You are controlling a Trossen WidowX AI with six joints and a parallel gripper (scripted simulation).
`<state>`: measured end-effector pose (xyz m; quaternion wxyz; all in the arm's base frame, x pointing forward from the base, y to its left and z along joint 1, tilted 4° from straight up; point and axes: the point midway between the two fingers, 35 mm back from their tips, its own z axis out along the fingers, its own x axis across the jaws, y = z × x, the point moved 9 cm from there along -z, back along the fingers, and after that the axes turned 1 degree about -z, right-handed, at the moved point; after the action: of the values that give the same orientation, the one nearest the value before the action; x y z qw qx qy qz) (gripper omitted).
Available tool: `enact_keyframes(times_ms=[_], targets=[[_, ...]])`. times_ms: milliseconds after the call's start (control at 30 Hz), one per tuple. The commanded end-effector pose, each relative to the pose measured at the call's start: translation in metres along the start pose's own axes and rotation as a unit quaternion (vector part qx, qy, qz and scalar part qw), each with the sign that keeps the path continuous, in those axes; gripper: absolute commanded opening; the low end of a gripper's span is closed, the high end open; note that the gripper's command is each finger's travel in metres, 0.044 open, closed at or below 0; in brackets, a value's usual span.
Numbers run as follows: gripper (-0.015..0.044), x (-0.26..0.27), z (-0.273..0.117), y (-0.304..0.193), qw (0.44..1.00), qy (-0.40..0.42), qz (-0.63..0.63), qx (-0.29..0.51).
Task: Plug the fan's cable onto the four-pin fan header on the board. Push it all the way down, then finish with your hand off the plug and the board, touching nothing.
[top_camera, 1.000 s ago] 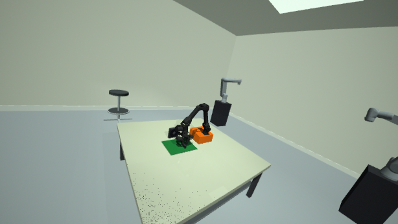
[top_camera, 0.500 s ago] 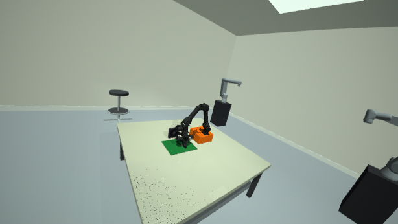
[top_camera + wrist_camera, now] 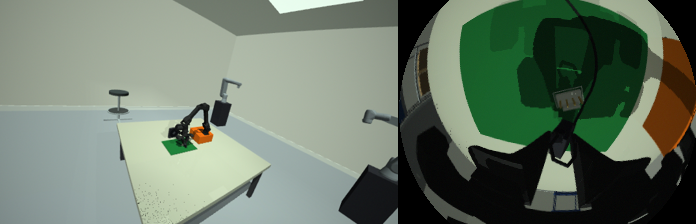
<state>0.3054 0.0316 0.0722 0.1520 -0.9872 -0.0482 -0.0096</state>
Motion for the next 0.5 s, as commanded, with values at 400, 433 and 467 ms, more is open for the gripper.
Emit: enact_keyframes(times_ms=[400,433,467], targets=[[0.0,0.003,-0.053,-0.013,1.0,0.006,-0.002,0.001],[0.0,0.003,-0.056,-0.014,1.0,0.006,-0.002,0.001],[0.0,0.002,-0.059,-0.015,1.0,0.006,-0.002,0.002]])
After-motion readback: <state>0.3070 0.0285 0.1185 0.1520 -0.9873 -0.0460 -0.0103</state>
